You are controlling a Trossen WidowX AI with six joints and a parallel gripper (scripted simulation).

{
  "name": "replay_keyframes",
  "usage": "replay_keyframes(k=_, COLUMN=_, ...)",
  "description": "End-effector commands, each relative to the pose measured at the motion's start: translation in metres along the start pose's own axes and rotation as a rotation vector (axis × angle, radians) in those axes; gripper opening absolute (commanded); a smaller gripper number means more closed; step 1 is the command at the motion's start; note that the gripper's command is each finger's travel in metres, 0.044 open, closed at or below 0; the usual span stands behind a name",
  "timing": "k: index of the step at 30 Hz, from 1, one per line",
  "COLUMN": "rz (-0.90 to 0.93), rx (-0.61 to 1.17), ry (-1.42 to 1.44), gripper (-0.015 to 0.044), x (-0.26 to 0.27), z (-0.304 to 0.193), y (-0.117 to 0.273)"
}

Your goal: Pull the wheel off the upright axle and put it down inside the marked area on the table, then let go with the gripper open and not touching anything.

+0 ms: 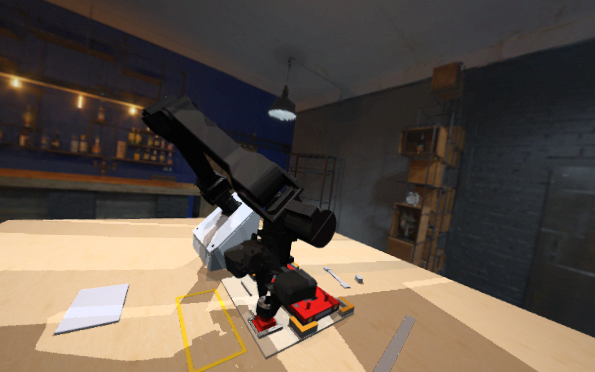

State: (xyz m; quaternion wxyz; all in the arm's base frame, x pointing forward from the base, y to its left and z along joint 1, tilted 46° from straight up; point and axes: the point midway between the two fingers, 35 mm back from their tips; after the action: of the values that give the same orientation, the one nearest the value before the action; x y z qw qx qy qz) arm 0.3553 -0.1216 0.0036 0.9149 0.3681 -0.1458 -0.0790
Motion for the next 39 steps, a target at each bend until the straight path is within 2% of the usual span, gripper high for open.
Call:
replay_keyframes(k=1, rz=0.006, rx=0.001, ry=0.008, gripper=0.0000, x=0.000, z=-0.002, y=0.006)
replay_keyframes(k=39, rz=0.010, rx=0.002, ry=0.009, gripper=0.0000, x=0.000, z=-0.002, y=0.019)
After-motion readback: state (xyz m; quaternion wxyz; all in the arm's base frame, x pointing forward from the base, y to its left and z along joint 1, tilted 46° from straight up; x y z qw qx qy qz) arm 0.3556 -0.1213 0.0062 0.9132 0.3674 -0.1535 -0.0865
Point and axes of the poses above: the point midway between the two fingers, 35 mm back from their tips, its own y axis back along the fingers, its own x axis across the jaws, z = x × y, and after that the axes turned 11 degrees about -y, right-handed
